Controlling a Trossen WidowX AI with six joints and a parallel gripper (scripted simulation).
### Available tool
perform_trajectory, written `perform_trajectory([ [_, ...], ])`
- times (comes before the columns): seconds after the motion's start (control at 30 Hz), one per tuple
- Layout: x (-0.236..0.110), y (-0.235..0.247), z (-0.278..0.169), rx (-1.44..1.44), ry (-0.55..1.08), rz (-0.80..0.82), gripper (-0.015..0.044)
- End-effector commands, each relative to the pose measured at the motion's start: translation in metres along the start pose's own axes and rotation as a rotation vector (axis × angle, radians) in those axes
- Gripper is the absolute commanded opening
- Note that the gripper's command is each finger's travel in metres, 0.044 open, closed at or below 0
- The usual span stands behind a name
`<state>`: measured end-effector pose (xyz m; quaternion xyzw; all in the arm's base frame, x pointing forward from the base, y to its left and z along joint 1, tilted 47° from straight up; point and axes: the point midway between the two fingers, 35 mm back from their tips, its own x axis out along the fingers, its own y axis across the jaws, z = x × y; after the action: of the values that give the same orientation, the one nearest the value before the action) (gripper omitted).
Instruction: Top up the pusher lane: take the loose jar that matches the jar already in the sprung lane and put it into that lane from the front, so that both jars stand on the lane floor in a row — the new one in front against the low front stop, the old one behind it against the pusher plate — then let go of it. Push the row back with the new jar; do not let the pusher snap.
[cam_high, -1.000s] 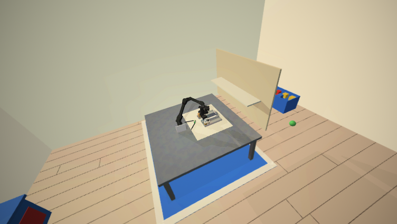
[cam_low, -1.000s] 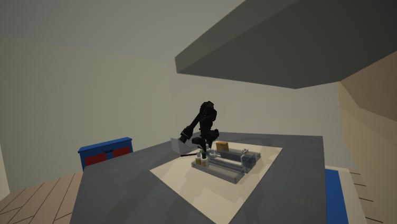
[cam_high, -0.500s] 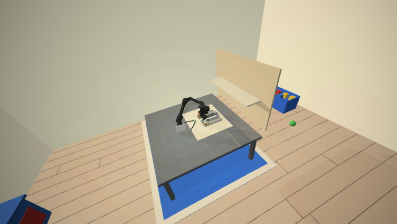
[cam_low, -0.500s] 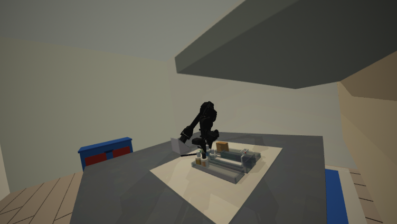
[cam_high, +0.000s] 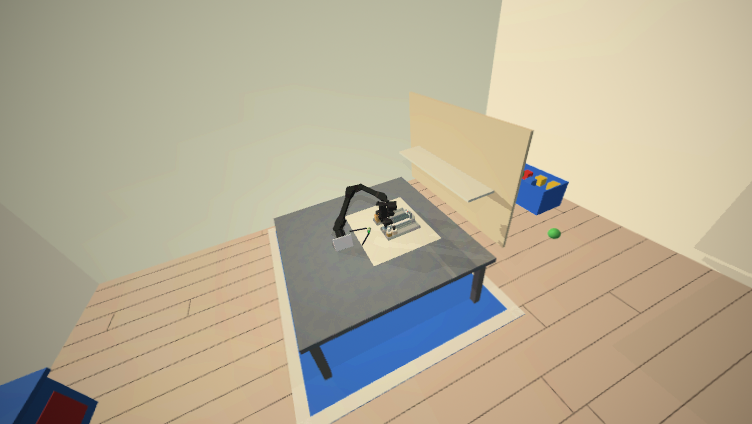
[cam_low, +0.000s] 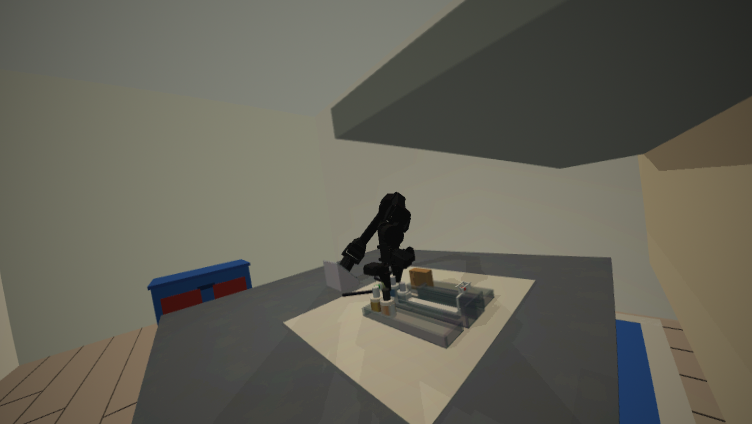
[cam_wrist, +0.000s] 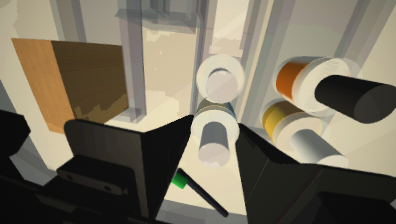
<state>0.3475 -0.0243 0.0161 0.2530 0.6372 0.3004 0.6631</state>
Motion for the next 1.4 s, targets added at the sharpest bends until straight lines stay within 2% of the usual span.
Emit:
perform_trajectory([
  [0.0,0.003,0.003,0.004,-0.011,-0.014,0.009,0.0000],
  [1.37,0.015,0.004,0.002,-0.011,-0.014,0.010,0.0000],
])
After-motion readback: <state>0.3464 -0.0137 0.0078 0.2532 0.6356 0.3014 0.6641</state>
